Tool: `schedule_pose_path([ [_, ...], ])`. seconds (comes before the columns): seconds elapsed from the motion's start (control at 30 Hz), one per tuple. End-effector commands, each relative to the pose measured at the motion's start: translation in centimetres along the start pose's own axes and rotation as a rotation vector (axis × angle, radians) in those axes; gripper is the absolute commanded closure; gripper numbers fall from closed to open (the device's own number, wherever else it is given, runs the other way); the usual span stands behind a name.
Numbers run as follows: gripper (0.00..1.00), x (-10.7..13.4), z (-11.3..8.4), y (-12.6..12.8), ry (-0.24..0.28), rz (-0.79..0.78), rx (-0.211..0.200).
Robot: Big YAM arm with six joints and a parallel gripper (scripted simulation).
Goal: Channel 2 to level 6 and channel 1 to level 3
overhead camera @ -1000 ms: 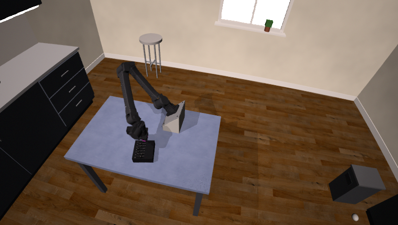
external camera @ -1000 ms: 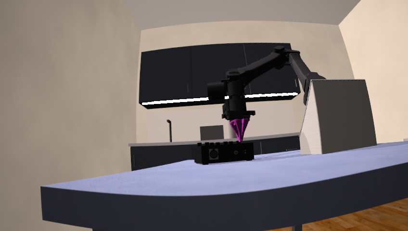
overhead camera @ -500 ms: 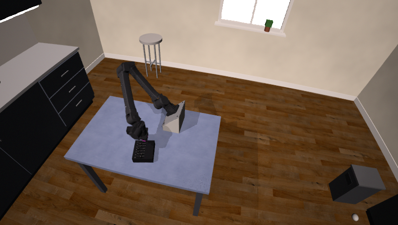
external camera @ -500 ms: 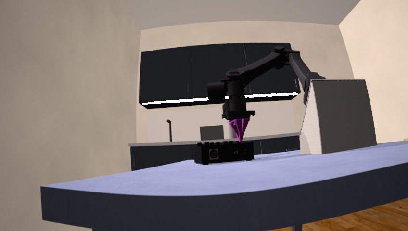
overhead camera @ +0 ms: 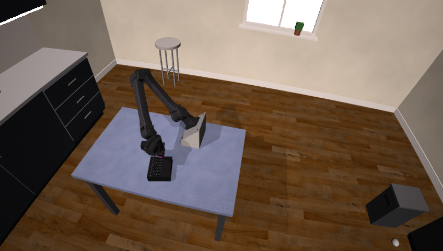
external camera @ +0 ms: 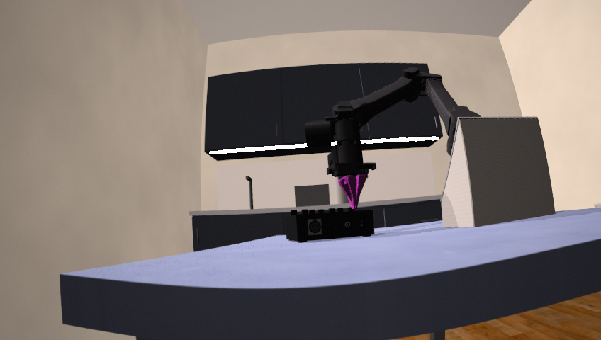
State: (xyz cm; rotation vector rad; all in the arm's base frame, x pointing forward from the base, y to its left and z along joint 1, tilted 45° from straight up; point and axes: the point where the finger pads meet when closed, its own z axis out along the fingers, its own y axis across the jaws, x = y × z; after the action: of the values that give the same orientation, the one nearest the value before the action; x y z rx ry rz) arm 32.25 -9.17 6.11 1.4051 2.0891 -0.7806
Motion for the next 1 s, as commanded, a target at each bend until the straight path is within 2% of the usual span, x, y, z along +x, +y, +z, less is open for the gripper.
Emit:
schedule_pose_path([
  [0.0, 1.0, -2.4, -0.9, 1.2, -0.018, 0.041, -0.022],
  [0.97, 1.0, -3.5, -0.9, 1.1, -0.018, 0.037, -0.019],
])
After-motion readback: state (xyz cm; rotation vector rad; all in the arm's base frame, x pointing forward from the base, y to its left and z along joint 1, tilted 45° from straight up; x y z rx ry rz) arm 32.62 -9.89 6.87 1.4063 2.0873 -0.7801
